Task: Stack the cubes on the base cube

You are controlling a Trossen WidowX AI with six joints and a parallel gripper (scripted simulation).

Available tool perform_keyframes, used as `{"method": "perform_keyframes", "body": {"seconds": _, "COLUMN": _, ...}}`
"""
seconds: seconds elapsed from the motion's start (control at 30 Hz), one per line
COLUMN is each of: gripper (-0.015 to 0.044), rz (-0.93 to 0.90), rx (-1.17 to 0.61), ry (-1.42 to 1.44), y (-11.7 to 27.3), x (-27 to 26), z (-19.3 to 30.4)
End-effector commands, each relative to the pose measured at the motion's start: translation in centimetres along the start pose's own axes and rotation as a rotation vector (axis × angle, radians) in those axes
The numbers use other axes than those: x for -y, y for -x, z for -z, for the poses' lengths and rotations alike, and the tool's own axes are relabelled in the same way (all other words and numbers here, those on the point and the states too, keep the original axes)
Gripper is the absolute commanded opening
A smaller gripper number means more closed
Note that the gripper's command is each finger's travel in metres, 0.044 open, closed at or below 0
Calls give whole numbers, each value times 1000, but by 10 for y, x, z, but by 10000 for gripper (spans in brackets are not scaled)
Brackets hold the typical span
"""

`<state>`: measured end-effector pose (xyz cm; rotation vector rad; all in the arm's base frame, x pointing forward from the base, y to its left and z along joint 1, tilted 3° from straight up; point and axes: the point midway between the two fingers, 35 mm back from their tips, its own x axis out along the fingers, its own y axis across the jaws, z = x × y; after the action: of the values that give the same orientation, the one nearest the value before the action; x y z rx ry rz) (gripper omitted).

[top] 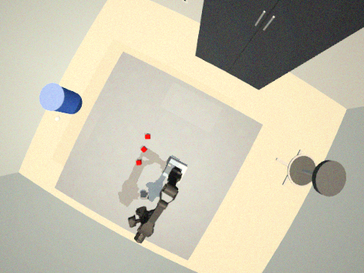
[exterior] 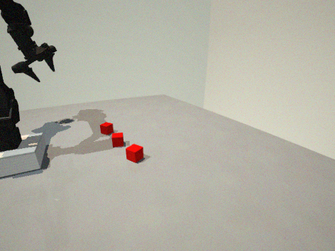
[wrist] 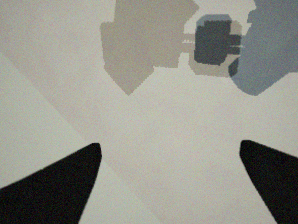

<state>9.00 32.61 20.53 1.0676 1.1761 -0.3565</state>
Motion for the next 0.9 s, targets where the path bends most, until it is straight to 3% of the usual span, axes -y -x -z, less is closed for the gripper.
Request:
{"method": "perform_keyframes", "body": {"seconds": 0.0, "gripper": 374, "rz": 1, "rx": 2, "ry": 0, "y": -1, "x": -1, "z": -1}}
{"method": "perform_keyframes", "body": {"seconds": 0.13, "gripper": 269, "rz": 26, "rx": 36, "ry": 9, "y": -12, "x": -13, "z": -22}}
{"method": "perform_keyframes", "body": {"seconds": 0.87, "gripper": 265, "rz": 224, "rx": 167, "ry": 23, "y": -65, "x": -56, "z": -190}}
